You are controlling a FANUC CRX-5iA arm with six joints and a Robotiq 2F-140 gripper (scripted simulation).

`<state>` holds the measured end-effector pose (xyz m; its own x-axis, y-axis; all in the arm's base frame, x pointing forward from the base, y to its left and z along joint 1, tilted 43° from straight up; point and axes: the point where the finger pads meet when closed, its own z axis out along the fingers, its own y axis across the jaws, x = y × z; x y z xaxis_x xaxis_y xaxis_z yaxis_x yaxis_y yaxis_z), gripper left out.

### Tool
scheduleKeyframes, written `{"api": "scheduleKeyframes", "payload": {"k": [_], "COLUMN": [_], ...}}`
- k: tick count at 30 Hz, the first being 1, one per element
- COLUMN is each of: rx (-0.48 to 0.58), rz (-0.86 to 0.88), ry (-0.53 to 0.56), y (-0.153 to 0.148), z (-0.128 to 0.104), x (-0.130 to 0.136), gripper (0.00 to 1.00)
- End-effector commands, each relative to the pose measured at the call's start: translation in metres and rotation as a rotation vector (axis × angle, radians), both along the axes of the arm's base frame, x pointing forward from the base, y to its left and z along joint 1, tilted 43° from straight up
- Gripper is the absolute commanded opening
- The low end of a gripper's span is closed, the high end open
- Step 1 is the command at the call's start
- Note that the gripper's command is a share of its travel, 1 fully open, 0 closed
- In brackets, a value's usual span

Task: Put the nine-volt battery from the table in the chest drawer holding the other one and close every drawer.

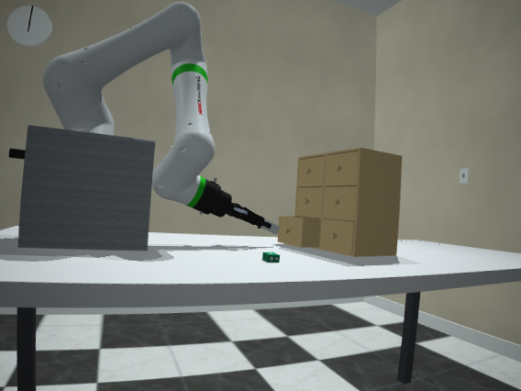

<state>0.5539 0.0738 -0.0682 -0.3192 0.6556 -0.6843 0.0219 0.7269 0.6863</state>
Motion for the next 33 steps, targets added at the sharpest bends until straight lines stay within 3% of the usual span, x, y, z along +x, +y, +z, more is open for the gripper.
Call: {"api": "scheduleKeyframes", "payload": {"k": [1,33], "rx": [0.000,0.000], "rz": [0.000,0.000], "ry": [0.000,0.000], "y": [0.000,-0.002], "z": [0.000,0.000], "x": [0.004,0.053], "gripper": [0.00,0.00]}}
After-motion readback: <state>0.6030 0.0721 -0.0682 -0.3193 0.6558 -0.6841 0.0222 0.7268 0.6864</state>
